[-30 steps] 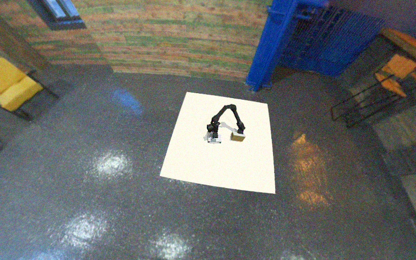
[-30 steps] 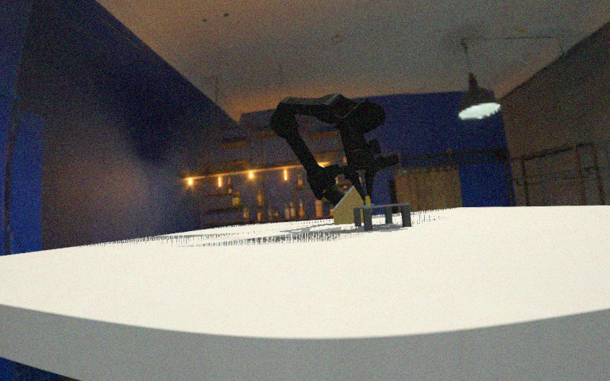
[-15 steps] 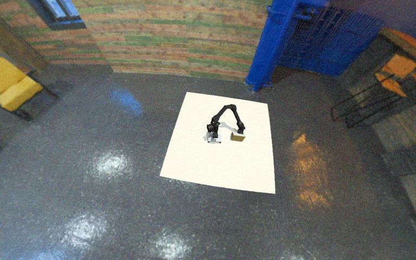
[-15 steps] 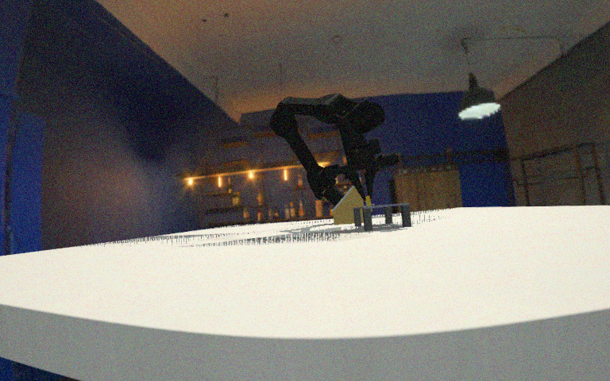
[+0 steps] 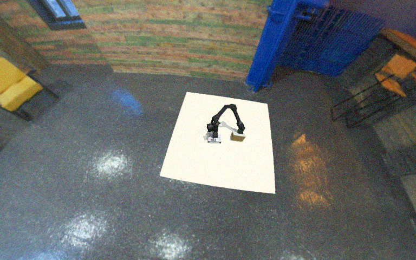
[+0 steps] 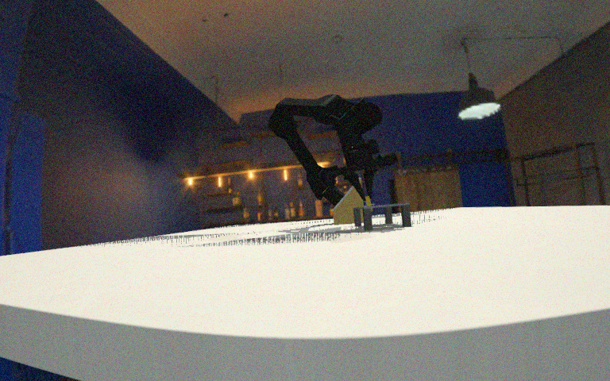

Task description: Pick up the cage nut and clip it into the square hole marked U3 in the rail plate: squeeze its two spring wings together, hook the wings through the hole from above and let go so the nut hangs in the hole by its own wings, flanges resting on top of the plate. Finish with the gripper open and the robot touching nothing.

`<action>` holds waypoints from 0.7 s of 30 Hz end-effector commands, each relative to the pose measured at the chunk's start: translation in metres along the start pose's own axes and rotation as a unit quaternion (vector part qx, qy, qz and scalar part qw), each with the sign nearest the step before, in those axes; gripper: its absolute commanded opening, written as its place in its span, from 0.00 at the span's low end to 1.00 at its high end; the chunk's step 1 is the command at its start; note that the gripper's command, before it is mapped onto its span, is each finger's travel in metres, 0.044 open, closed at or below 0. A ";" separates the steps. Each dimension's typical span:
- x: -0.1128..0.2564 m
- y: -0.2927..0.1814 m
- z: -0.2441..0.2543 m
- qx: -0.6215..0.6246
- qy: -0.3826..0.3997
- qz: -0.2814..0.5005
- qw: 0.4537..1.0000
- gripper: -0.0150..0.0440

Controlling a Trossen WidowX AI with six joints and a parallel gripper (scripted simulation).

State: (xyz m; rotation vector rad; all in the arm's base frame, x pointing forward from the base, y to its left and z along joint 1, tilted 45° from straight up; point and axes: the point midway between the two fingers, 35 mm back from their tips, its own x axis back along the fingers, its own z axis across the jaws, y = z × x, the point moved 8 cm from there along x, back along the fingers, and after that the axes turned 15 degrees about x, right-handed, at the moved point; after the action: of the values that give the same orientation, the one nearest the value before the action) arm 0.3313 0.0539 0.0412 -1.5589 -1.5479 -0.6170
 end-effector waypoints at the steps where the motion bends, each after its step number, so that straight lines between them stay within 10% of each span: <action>1: 0.000 0.000 -0.001 0.002 0.006 -0.002 1.000 0.30; 21: 0.000 -0.002 -0.007 0.002 0.027 -0.007 1.000 0.30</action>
State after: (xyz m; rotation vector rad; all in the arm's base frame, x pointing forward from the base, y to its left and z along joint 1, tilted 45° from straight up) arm 0.3311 0.0487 0.0442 -1.5294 -1.5261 -0.6497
